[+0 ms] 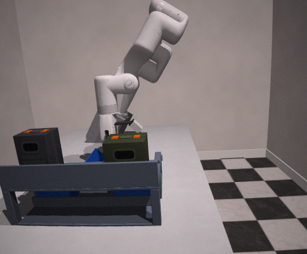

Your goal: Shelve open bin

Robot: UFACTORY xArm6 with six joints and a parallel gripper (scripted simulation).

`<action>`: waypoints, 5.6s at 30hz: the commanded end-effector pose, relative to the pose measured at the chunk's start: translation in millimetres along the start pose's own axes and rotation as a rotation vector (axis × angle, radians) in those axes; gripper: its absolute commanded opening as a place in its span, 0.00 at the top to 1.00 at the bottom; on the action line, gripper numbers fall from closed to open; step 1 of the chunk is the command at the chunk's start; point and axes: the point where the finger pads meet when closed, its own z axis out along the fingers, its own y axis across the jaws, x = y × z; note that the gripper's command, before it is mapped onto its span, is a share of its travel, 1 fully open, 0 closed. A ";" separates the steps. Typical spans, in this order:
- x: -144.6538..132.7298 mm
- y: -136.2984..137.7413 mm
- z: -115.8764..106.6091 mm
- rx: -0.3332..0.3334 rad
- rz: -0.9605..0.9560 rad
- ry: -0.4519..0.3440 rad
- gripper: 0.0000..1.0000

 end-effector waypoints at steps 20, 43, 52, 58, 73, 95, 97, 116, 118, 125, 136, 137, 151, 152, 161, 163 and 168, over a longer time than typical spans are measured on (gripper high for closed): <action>0.0 11.3 -0.7 -0.002 0.000 0.000 1.00; 0.0 29.1 -0.8 -0.003 0.000 0.000 1.00; 0.0 31.1 -0.8 -0.003 0.000 0.000 1.00; 0.0 35.0 -0.8 -0.003 0.000 0.000 1.00; 0.0 41.0 -0.8 -0.003 0.000 0.000 1.00; 0.0 60.7 -0.9 -0.003 -0.001 0.000 1.00; 0.0 60.7 -0.9 -0.003 -0.001 0.000 1.00; 0.0 70.6 -0.9 -0.003 -0.001 0.000 1.00; 0.0 70.6 -0.9 -0.003 -0.001 0.000 1.00; 0.0 72.5 -0.9 -0.003 0.000 0.000 1.00; 0.0 80.5 -1.0 -0.003 -0.001 0.000 1.00; 0.0 80.5 -1.0 -0.003 -0.001 0.000 1.00; 0.0 90.4 -1.1 -0.003 -0.001 0.000 1.00; 0.0 90.4 -1.1 -0.003 -0.001 0.000 1.00; 0.0 96.3 -1.1 -0.003 -0.001 0.000 1.00; 0.0 100.3 -1.2 -0.003 -0.001 0.000 1.00; 0.0 100.3 -1.2 -0.003 -0.001 0.000 1.00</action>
